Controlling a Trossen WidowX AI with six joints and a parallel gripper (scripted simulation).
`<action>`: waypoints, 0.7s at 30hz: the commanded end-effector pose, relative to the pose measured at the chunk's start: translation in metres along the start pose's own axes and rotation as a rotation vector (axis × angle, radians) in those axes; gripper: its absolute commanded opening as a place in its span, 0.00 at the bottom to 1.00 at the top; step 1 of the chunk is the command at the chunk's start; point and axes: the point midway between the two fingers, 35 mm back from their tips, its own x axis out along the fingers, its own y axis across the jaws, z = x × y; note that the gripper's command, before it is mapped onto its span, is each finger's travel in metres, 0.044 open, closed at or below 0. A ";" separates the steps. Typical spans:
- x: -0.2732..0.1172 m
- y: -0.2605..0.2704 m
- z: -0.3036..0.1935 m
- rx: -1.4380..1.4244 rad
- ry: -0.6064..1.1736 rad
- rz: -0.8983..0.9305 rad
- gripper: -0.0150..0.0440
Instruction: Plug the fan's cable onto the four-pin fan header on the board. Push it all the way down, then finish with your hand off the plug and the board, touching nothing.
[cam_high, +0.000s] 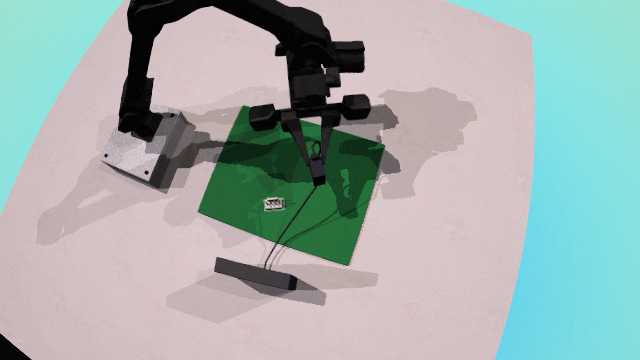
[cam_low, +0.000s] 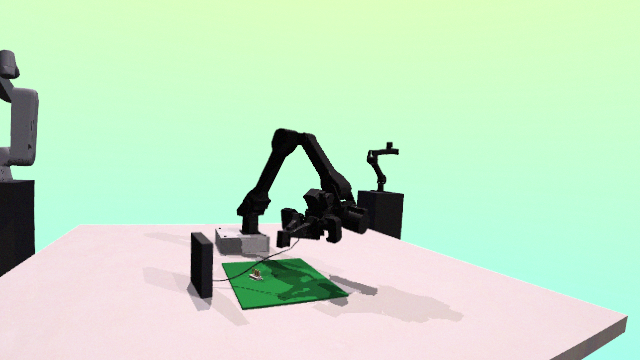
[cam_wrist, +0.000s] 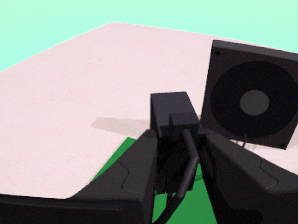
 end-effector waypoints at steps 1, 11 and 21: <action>0.000 0.000 -0.003 0.003 0.000 0.000 0.25; -0.001 0.000 -0.012 0.002 0.000 0.000 0.25; -0.002 0.000 -0.022 0.002 0.001 0.000 0.25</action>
